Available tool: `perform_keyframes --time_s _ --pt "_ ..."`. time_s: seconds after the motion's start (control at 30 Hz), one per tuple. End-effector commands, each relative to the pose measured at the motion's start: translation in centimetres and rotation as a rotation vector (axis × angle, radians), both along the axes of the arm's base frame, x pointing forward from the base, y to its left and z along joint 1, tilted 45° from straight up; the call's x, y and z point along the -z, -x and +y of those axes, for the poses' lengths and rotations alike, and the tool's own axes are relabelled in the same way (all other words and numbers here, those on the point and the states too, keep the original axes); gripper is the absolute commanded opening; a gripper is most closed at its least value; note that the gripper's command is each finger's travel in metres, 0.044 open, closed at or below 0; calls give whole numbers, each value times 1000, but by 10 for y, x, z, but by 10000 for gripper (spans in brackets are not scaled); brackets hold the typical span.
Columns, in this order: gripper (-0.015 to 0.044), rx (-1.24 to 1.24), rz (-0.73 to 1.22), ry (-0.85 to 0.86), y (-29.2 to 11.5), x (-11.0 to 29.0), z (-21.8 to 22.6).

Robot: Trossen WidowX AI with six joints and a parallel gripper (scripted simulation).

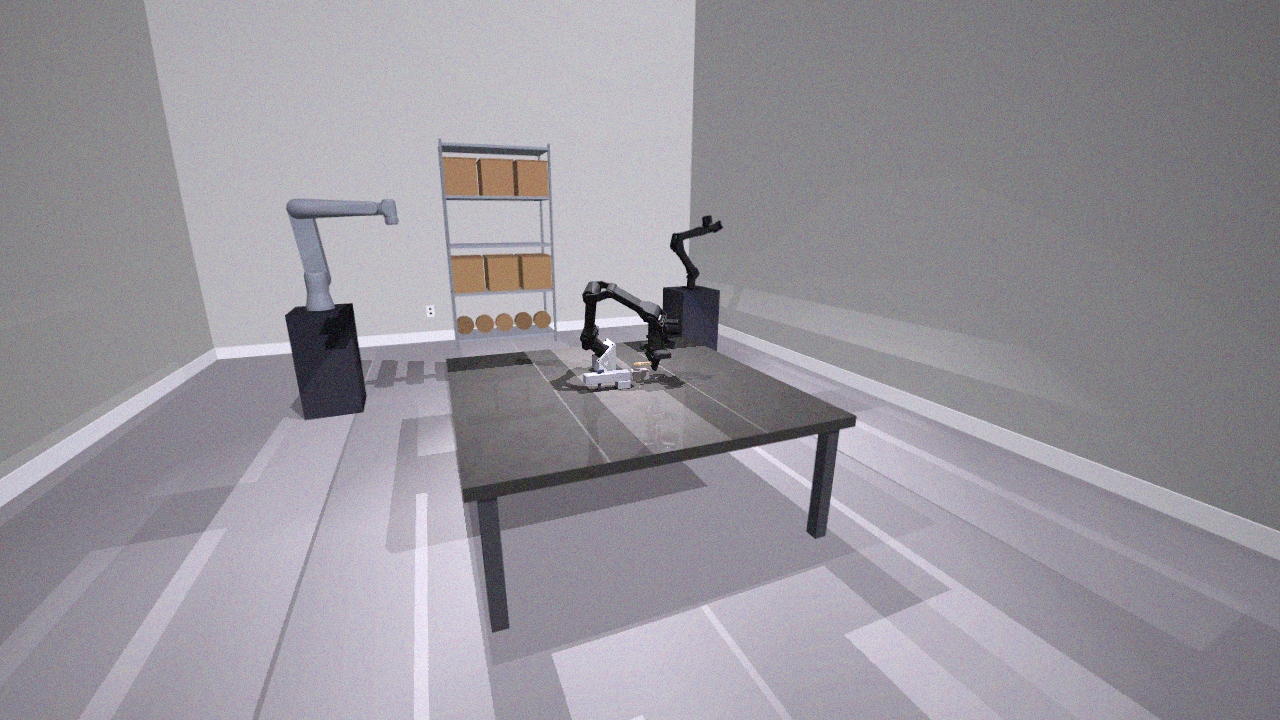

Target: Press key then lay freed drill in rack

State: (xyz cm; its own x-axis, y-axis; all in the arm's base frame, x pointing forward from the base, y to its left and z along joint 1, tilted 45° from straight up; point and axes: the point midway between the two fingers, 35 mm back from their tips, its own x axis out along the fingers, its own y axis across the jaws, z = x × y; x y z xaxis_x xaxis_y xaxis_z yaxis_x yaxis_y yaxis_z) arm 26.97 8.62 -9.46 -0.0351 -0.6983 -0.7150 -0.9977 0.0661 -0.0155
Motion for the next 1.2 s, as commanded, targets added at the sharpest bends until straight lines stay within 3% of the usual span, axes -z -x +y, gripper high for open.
perform_keyframes --time_s 0.0,1.17 --pt "0 3 -2 -2 3 0 2" --pt "0 3 1 -4 63 8 14"
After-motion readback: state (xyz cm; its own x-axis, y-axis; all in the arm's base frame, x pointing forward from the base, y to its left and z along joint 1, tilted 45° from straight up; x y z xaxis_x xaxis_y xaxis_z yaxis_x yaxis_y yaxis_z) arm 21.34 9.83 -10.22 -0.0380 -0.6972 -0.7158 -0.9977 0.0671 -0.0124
